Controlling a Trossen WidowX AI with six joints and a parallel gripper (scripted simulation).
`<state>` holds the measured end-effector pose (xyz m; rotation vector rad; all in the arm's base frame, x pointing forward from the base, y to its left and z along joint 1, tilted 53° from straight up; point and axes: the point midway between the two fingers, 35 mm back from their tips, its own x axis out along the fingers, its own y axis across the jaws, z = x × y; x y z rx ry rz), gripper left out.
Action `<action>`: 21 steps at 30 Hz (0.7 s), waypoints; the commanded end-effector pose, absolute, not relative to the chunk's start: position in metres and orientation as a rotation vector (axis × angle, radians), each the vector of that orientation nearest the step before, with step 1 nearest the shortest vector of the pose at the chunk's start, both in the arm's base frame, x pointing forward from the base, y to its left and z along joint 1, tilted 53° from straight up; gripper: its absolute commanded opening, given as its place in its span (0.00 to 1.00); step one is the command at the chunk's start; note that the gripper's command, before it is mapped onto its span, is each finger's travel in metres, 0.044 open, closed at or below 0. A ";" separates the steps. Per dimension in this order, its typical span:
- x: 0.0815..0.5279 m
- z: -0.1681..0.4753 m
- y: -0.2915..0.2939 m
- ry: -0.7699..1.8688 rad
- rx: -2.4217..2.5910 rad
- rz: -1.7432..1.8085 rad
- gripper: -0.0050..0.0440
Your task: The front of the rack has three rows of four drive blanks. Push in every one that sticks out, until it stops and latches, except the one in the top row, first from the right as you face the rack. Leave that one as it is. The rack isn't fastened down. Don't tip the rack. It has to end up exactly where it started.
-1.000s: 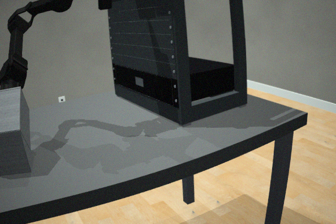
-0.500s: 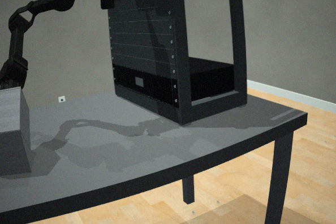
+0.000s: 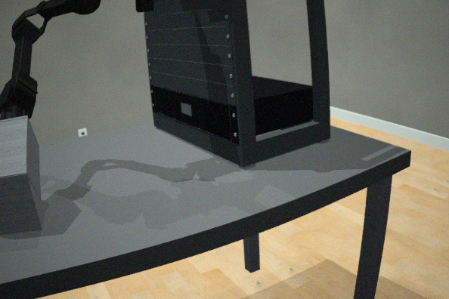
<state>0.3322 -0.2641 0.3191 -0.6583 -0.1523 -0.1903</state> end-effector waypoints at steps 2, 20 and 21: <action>0.333 0.330 -0.267 -0.167 -0.680 -0.211 0.10; 0.336 0.332 -0.268 -0.167 -0.680 -0.211 0.10; 0.336 0.332 -0.268 -0.167 -0.680 -0.211 0.10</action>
